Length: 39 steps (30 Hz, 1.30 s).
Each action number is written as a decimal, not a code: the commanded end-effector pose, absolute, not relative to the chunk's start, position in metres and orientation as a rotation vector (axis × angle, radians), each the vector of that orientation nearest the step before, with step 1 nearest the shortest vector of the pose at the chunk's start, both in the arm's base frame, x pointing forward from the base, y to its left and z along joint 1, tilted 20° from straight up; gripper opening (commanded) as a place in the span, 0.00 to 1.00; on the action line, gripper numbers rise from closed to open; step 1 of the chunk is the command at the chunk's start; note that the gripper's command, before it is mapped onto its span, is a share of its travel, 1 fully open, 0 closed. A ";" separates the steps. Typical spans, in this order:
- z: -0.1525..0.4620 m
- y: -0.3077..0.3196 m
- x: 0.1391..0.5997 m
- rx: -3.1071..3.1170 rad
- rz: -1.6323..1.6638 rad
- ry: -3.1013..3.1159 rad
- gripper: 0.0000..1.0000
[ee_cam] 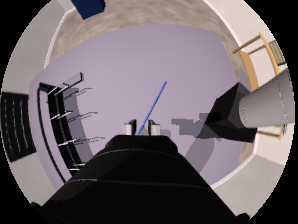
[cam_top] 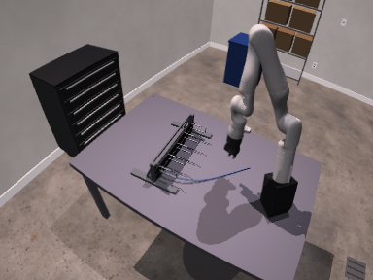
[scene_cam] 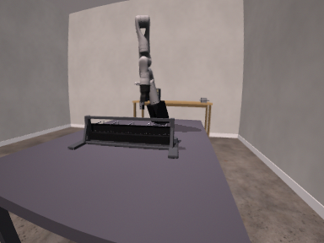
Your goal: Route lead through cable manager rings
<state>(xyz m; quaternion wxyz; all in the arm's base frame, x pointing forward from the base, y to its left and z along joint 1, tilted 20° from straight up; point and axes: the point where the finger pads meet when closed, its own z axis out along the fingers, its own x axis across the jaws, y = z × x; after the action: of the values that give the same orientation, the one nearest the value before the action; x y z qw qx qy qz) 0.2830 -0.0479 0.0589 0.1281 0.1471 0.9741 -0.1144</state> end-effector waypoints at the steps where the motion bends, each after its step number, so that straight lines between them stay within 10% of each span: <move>1: 0.059 -0.048 0.283 0.428 -0.332 2.833 0.00; 39: 0.060 -0.047 0.288 0.443 -0.323 2.823 0.00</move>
<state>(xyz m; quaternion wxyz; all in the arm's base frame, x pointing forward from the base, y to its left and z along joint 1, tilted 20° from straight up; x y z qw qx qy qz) 0.2862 -0.0474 0.0595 0.1309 0.1511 0.9733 -0.1124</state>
